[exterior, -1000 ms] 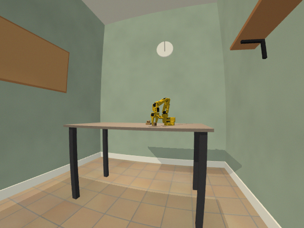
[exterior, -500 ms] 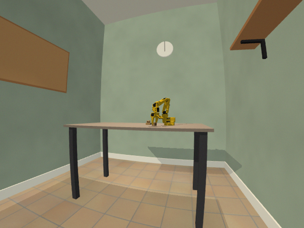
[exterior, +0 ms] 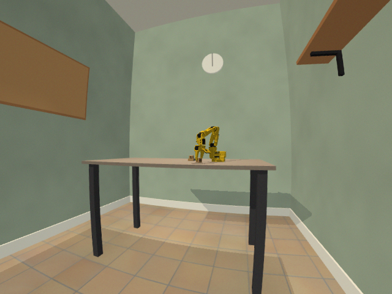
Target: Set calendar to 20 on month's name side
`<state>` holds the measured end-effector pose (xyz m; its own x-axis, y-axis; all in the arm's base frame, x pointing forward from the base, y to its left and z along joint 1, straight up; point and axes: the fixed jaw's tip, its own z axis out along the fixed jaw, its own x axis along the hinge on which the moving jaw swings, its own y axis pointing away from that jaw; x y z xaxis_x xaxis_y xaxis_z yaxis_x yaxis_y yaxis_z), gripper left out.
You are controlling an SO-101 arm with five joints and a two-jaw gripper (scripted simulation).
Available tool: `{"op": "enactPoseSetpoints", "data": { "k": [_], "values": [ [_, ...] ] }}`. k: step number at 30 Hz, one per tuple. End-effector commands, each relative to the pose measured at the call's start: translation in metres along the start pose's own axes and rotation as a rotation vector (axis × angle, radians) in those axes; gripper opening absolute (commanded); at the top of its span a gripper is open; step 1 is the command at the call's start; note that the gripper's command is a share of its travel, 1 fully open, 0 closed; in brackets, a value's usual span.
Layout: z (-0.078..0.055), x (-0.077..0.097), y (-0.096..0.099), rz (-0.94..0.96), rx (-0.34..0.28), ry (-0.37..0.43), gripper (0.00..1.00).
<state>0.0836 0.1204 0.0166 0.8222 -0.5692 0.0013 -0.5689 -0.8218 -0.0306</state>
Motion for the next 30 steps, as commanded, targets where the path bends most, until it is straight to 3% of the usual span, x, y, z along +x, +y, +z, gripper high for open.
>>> {"op": "enactPoseSetpoints", "data": {
  "k": [1, 17, 30],
  "values": [
    [-0.0009, 0.0017, -0.0024, 0.001, 0.016, -0.001, 0.21],
    [-0.0009, 0.0017, -0.0024, 0.001, 0.016, -0.001, 0.35],
    [-0.0029, 0.0017, -0.0029, 0.001, 0.016, -0.001, 0.36]
  ]
}}
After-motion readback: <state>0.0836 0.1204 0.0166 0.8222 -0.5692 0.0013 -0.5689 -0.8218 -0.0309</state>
